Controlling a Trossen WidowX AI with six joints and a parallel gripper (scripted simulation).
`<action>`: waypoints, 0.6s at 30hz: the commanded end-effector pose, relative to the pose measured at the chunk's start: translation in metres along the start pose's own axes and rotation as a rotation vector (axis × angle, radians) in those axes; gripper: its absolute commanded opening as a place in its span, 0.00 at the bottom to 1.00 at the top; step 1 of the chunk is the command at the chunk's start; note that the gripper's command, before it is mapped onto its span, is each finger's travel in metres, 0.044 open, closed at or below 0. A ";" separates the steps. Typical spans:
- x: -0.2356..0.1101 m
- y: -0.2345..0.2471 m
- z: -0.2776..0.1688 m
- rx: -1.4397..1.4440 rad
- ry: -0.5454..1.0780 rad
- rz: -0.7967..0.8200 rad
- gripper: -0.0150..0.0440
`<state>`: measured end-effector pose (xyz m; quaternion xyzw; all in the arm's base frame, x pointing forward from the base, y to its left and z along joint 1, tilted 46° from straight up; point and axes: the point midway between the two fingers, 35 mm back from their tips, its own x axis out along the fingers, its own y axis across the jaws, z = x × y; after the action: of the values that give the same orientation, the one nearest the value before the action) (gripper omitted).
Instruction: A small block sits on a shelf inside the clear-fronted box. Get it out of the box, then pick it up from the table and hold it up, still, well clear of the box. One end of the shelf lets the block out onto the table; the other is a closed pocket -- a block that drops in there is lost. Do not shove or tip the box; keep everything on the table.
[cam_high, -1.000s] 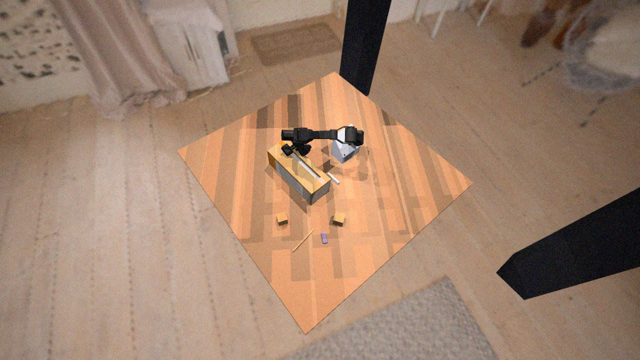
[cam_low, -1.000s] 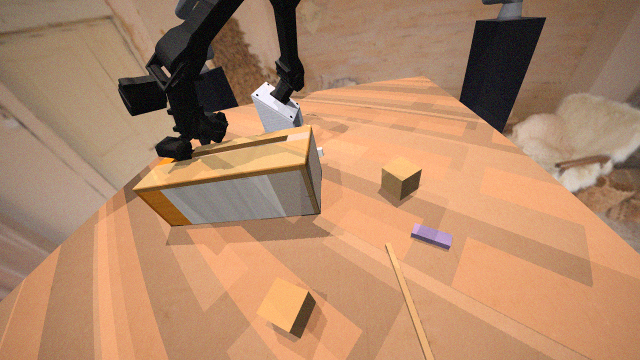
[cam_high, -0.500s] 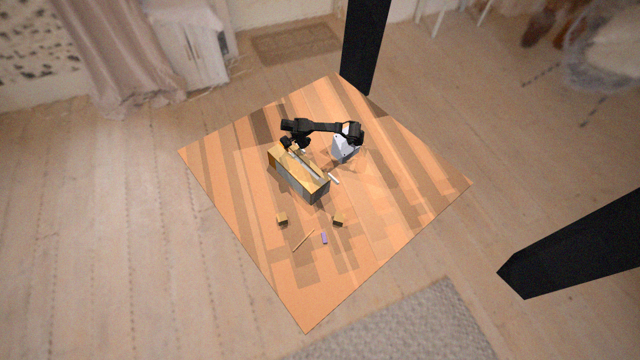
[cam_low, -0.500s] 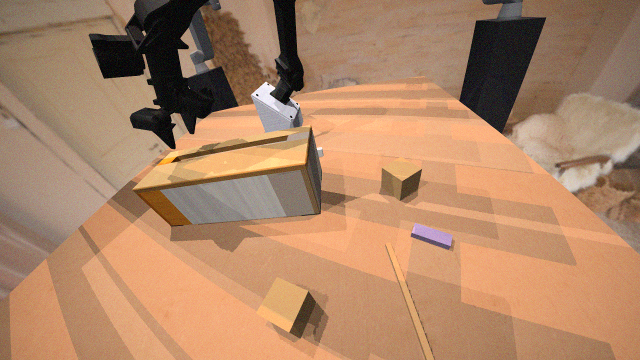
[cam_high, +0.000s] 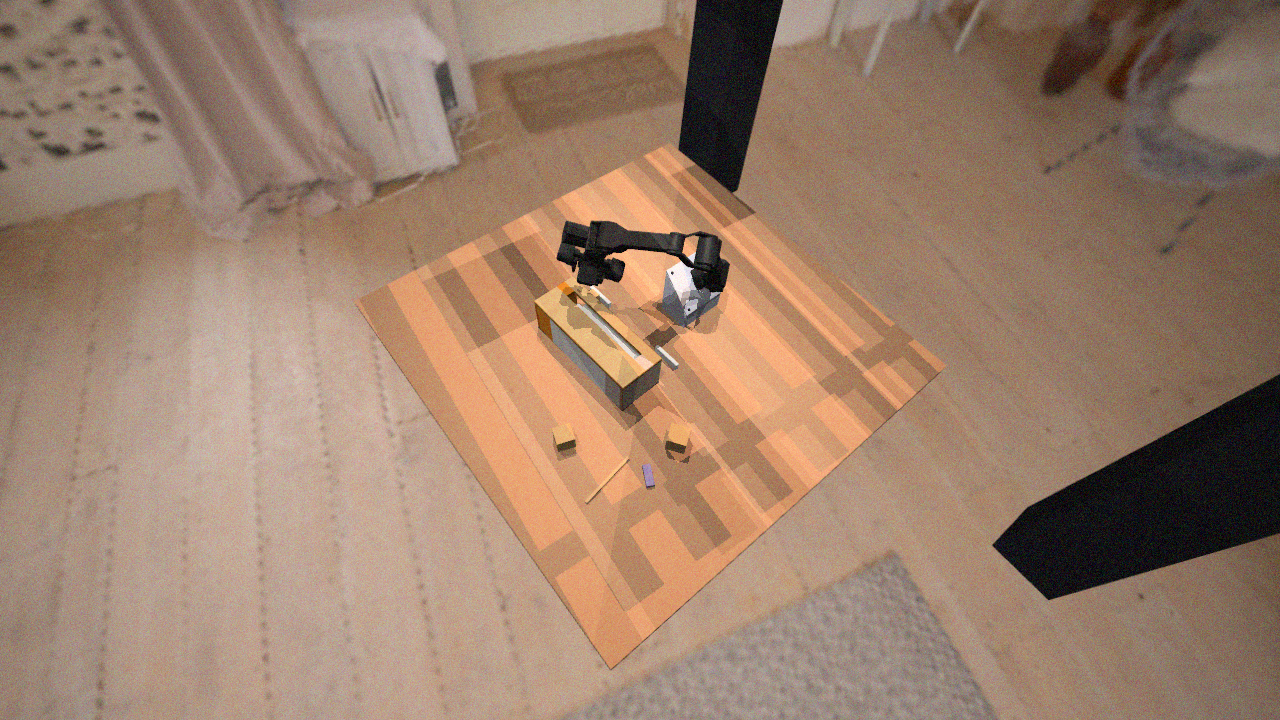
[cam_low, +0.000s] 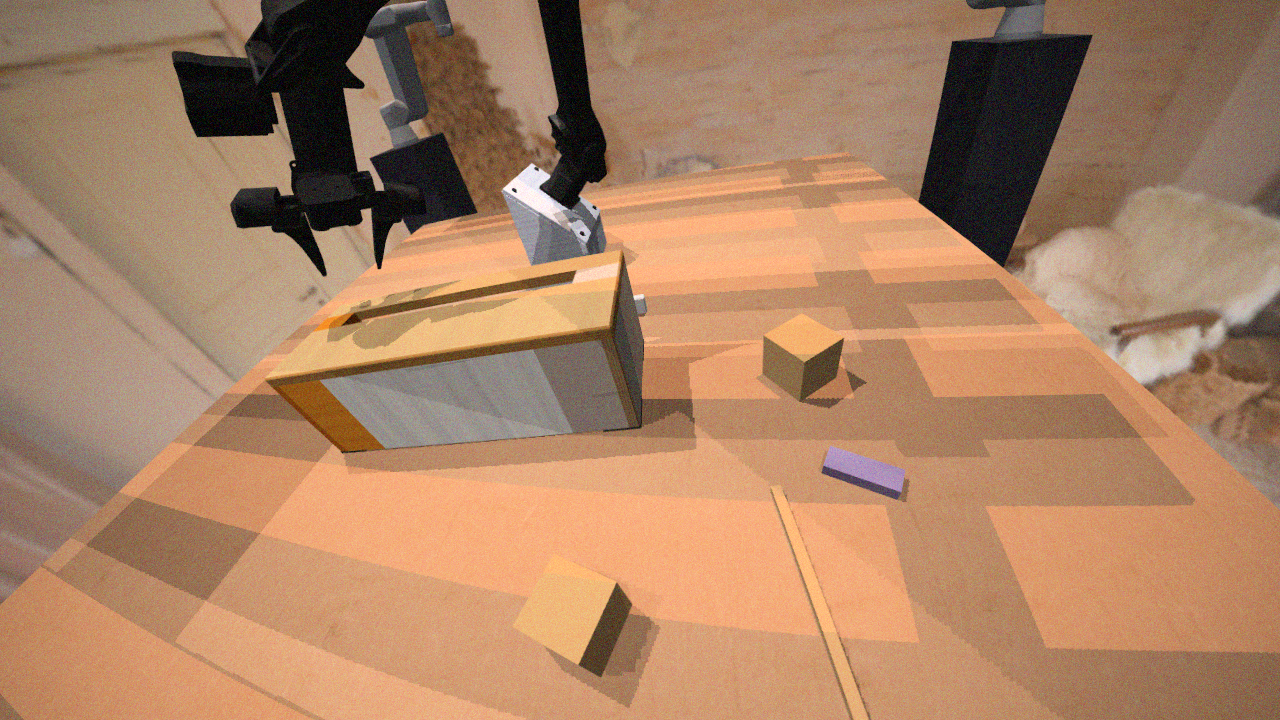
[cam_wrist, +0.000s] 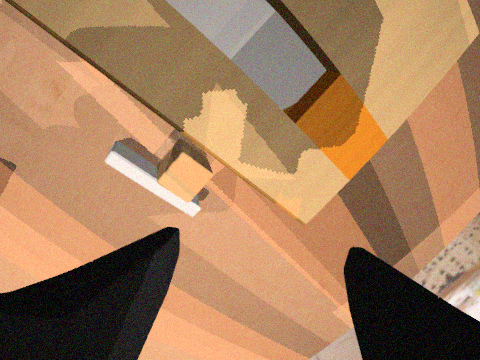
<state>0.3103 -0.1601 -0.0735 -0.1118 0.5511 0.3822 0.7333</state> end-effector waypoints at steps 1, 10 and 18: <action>0.004 0.003 -0.009 0.646 -0.058 0.058 0.74; 0.007 0.004 -0.019 1.513 -0.090 0.180 0.74; 0.008 0.004 -0.026 2.026 -0.076 0.284 0.74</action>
<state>0.2976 -0.1658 -0.0821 0.3515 0.6467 0.0575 0.6745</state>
